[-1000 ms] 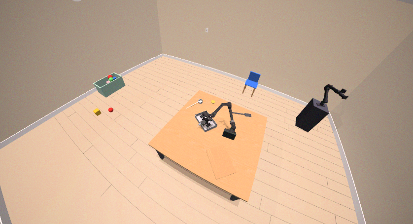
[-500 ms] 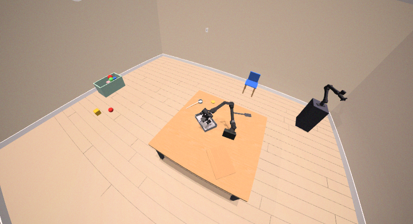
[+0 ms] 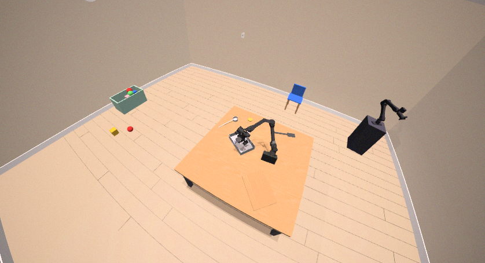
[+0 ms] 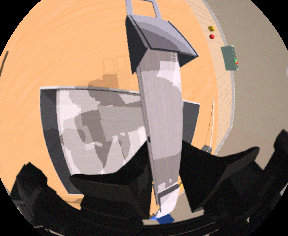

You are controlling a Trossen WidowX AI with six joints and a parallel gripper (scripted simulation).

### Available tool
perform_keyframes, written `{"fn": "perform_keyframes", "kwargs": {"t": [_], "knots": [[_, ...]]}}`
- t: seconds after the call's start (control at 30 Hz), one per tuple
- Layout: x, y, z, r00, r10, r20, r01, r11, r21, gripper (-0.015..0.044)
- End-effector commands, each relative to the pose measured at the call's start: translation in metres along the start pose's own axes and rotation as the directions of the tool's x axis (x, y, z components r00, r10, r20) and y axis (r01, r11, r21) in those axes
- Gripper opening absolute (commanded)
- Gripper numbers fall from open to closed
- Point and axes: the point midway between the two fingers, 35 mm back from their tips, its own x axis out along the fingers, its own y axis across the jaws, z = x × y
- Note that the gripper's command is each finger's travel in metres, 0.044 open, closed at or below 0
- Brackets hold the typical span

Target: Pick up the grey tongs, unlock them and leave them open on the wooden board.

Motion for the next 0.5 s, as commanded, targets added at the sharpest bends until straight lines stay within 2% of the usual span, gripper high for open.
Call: {"fn": "perform_keyframes", "kwargs": {"t": [0.0,0.47], "knots": [[0.0017,-0.0014,0.0038,0.999,0.036,0.011,-0.036,0.999,0.004,-0.015],[0.0045,0.0017,0.0095,0.976,0.215,0.03,-0.215,0.977,-0.004,-0.015]]}}
